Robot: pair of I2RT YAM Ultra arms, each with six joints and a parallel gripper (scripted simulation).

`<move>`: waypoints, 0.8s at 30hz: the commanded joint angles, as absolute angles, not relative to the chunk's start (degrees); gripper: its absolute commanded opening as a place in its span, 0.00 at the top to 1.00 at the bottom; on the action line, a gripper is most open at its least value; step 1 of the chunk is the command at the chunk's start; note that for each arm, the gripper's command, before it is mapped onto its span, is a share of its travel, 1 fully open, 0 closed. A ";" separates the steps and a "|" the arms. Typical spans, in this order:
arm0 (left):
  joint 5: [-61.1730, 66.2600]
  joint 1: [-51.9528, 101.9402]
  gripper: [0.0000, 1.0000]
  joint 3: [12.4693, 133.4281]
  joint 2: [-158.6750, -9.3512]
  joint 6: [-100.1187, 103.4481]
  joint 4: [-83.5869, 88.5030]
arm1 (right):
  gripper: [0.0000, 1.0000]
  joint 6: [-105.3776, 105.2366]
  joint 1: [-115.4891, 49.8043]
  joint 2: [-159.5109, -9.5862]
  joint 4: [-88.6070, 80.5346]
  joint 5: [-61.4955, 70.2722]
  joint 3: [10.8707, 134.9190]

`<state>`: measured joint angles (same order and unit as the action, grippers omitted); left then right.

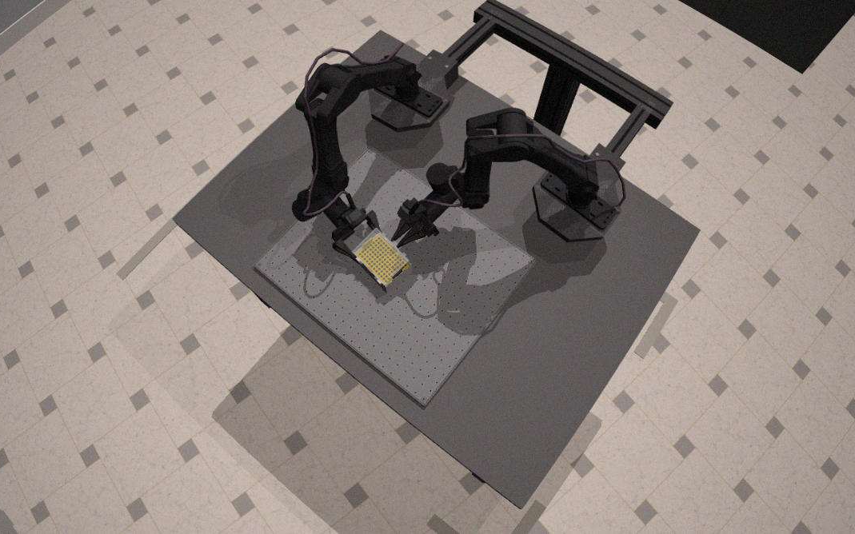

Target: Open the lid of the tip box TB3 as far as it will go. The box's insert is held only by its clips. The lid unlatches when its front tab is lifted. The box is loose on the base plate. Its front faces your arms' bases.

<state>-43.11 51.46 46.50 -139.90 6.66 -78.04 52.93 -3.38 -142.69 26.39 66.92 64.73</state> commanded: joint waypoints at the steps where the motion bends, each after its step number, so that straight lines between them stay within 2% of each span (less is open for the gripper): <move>1: -42.41 51.25 0.88 45.62 -135.74 8.82 -72.69 | 0.16 53.01 -3.42 -142.41 26.61 67.32 65.25; 15: -34.13 47.67 0.88 55.11 -115.97 20.77 -23.98 | 0.16 53.03 -3.42 -142.40 26.59 67.33 65.24; 17: -34.13 47.67 0.88 55.11 -115.97 20.77 -23.98 | 0.16 53.03 -3.42 -142.40 26.59 67.33 65.24; 24: -27.58 44.86 0.88 68.32 -115.33 25.12 1.85 | 0.16 53.03 -3.42 -142.41 26.59 67.32 65.25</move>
